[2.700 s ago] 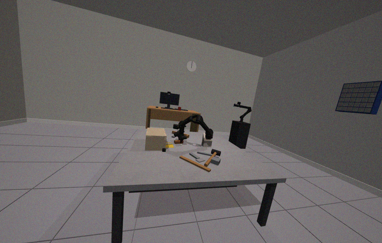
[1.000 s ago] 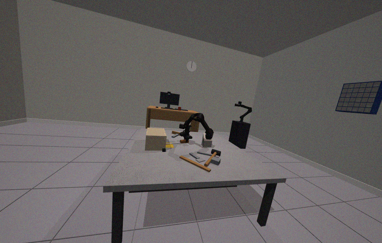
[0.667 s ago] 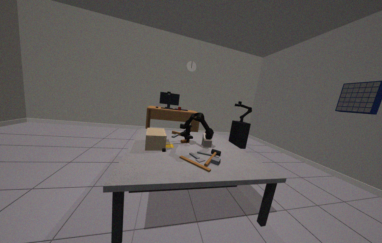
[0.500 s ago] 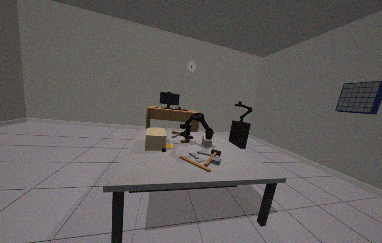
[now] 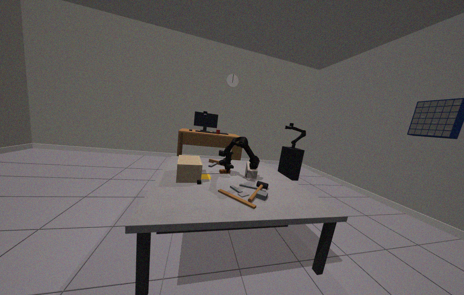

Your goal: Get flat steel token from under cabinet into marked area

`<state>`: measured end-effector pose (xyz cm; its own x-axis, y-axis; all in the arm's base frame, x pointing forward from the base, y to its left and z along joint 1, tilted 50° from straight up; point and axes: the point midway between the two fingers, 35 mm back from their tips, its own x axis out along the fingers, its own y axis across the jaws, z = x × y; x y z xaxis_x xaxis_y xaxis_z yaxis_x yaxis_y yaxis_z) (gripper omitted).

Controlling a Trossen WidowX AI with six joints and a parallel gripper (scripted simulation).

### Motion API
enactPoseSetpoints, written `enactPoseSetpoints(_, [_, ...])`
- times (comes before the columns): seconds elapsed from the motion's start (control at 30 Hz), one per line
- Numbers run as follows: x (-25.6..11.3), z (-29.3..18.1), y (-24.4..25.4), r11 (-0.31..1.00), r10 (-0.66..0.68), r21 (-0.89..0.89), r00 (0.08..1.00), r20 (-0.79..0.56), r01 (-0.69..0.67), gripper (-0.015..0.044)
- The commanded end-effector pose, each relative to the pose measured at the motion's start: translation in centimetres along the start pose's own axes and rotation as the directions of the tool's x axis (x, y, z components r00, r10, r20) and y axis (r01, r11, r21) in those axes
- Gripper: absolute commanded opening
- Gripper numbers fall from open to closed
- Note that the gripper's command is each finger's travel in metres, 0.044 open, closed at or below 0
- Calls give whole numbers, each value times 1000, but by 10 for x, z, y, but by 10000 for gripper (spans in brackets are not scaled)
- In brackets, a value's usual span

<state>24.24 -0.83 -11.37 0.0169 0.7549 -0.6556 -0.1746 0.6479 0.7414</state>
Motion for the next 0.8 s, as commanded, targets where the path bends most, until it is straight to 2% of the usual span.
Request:
enactPoseSetpoints(0.0, [-1,-1,-1,999,-1,46,1000,1,1,0])
enactPoseSetpoints(0.77, [-2,-2,-2,972,0,233,1000,1,0,0])
